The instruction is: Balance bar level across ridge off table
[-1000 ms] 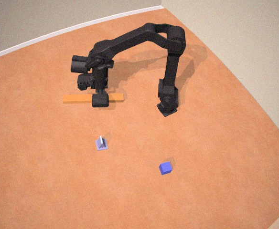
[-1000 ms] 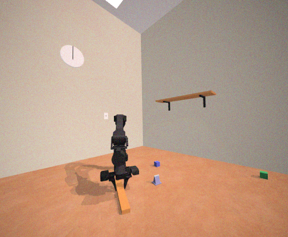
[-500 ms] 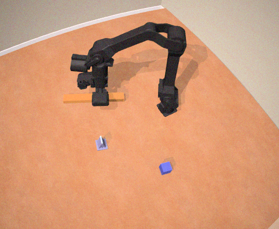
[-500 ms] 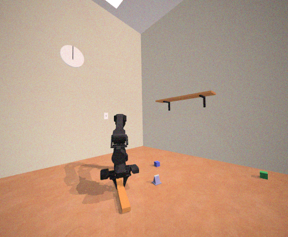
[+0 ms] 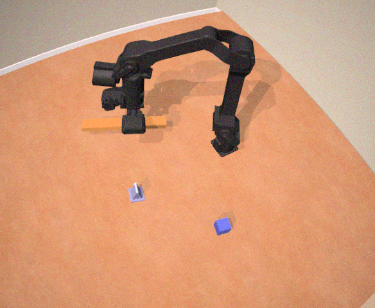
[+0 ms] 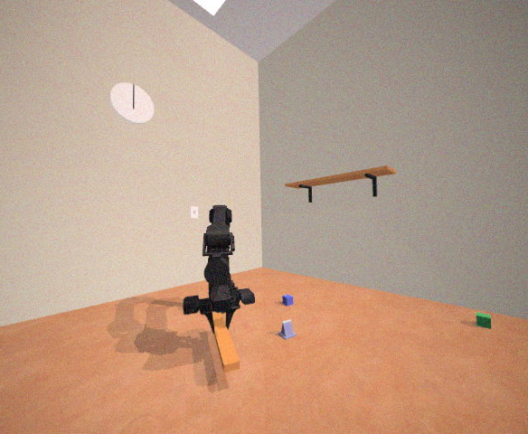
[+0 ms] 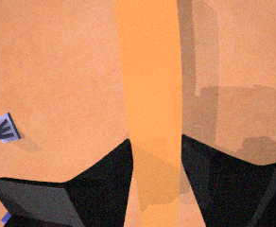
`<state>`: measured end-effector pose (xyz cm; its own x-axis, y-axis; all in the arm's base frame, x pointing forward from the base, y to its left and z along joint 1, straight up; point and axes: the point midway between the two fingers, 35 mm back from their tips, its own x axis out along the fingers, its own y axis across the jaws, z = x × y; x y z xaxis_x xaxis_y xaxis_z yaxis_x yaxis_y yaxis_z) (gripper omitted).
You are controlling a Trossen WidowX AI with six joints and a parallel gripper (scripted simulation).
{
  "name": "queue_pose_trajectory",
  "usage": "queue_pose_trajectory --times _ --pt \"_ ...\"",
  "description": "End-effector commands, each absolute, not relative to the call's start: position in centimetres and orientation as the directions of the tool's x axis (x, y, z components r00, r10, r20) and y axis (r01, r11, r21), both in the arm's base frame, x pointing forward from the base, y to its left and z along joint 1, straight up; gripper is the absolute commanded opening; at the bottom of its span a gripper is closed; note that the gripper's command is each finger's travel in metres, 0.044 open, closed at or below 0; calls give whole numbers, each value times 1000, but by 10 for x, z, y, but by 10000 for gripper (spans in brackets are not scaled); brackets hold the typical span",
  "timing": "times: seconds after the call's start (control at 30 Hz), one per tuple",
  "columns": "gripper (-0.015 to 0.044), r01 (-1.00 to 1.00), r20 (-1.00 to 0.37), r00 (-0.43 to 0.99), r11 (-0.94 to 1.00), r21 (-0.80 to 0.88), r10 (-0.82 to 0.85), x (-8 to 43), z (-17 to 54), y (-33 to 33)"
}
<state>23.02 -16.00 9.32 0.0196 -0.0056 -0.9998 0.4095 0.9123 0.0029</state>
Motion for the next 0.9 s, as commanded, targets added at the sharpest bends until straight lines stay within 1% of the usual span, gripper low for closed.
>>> queue_pose_trajectory --times 0.0,0.47,0.87 --pt "0 413 -1000 22 911 -3 -13 230 104 -161" --pt "0 415 -1000 20 910 -4 -14 227 138 -158" --pt "0 383 -1000 23 924 -1 -11 251 139 -122"
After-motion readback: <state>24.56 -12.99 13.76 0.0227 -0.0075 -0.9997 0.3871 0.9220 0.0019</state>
